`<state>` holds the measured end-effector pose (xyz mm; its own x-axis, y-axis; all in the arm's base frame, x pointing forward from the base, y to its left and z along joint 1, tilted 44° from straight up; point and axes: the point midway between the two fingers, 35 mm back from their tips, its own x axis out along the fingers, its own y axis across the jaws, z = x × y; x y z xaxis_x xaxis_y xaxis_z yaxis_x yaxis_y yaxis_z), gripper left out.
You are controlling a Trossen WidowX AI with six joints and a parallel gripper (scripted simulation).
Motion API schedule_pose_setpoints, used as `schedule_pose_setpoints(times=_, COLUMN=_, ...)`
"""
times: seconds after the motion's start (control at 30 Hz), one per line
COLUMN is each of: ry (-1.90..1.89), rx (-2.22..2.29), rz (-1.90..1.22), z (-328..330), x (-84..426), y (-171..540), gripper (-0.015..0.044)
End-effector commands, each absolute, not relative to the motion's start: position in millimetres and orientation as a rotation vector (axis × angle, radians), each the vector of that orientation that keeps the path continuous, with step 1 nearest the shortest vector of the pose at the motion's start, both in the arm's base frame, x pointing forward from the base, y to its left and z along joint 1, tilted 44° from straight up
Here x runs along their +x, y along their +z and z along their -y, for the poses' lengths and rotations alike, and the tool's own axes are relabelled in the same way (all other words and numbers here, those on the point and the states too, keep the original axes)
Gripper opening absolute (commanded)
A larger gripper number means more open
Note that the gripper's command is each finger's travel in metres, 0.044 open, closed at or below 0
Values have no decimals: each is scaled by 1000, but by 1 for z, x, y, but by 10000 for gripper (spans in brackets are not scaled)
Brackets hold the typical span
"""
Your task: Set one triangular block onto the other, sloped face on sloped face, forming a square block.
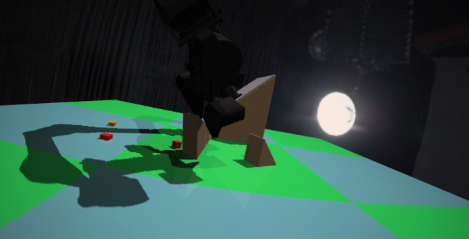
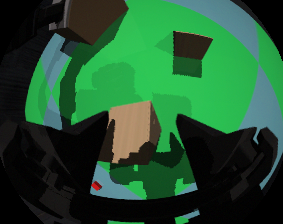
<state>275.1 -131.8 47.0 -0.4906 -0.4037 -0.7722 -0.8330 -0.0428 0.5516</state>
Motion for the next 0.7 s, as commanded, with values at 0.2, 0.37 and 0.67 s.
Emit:
schedule_pose_setpoints(times=0.2, ry=-48, rx=-1113, rz=-1773, z=108, x=267, y=55, gripper=440)
schedule_pose_setpoints(times=0.37, ry=-326, rx=-1000, rz=-1595, z=101, x=259, y=57, gripper=440)
schedule_pose_setpoints(times=0.67, ry=-691, rx=-720, rz=-1258, z=92, x=242, y=57, gripper=440)
